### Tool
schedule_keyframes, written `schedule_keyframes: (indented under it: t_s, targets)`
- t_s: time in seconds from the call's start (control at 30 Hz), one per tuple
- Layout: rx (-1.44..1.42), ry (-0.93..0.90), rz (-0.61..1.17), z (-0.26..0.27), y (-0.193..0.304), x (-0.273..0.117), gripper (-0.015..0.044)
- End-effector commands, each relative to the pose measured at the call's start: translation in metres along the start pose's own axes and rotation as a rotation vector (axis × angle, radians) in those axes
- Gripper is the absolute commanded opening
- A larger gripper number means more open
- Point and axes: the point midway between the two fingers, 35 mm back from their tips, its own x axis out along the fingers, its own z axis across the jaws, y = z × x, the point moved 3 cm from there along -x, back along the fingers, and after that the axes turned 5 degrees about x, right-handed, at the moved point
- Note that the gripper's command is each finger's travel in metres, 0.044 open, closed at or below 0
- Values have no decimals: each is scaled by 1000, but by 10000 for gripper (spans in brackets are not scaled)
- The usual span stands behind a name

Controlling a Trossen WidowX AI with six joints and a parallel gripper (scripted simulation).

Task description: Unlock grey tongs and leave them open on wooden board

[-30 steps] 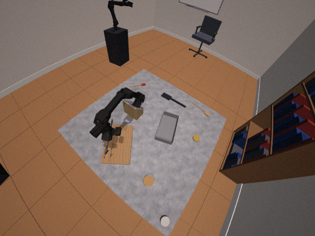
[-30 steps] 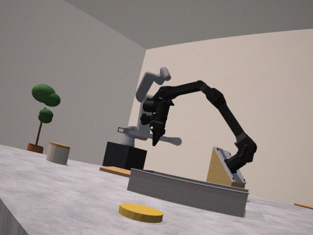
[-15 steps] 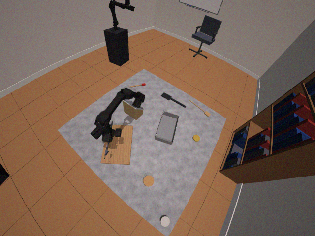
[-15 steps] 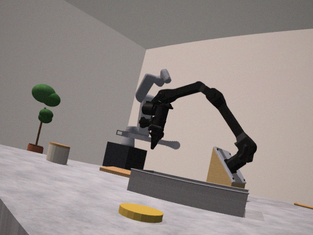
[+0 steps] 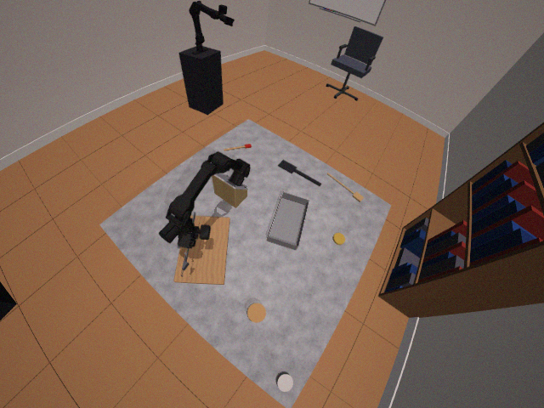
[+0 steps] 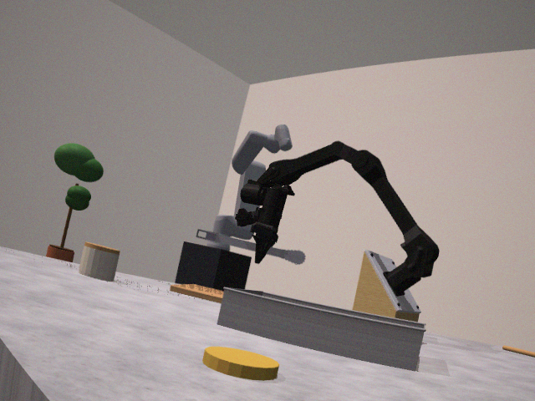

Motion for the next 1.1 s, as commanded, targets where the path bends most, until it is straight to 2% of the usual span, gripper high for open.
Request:
schedule_keyframes:
  t_s: [0.0, 1.07]
  targets:
    - [5, -2, -5, 1, 1, 7, -150]
    - [5, 19, -46, 4, 11, 59, -150]
